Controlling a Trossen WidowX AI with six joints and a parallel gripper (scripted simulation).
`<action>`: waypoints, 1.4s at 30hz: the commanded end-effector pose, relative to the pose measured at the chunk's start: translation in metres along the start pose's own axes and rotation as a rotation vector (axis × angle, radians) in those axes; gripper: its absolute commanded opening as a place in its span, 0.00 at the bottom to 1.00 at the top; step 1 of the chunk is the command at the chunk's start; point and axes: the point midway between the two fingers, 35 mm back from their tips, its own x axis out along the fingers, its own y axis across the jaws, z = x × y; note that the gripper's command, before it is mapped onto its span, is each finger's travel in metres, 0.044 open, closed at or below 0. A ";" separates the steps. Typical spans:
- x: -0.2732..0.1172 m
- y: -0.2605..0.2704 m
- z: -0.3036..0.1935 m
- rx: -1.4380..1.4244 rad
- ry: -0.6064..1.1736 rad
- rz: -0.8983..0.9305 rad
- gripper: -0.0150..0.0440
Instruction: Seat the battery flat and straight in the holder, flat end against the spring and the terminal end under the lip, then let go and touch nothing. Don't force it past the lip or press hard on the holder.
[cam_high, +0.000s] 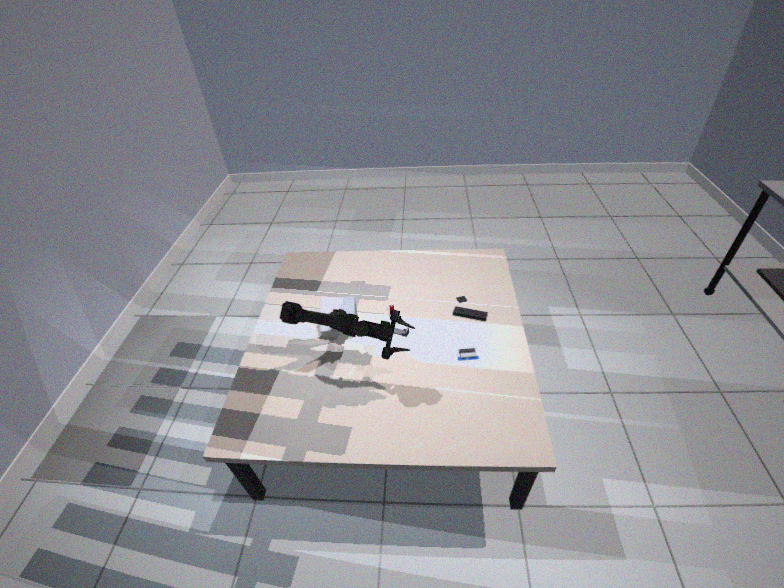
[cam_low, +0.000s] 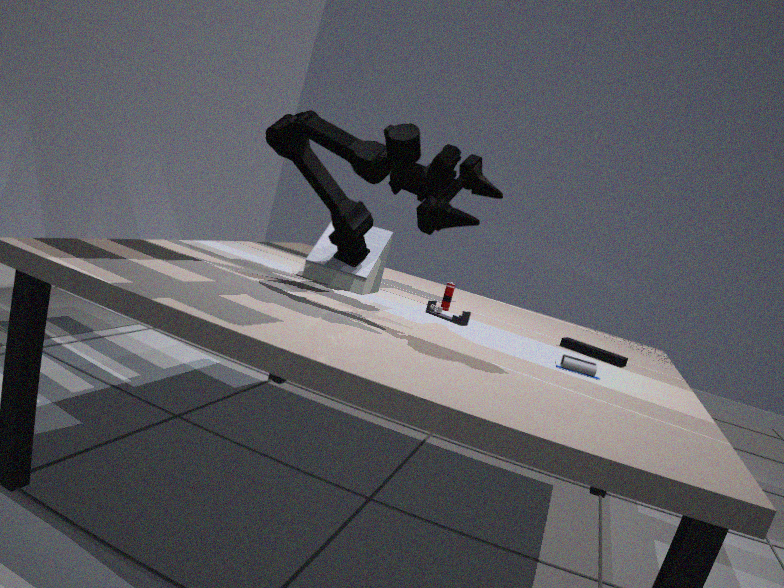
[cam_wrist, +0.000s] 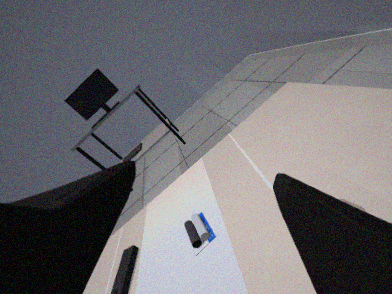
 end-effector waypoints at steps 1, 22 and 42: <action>0.002 0.001 -0.003 0.003 0.013 0.002 0.89; -0.058 0.149 -0.291 -0.543 1.376 -0.013 0.25; -0.111 0.138 -0.347 -1.084 1.531 -0.129 0.25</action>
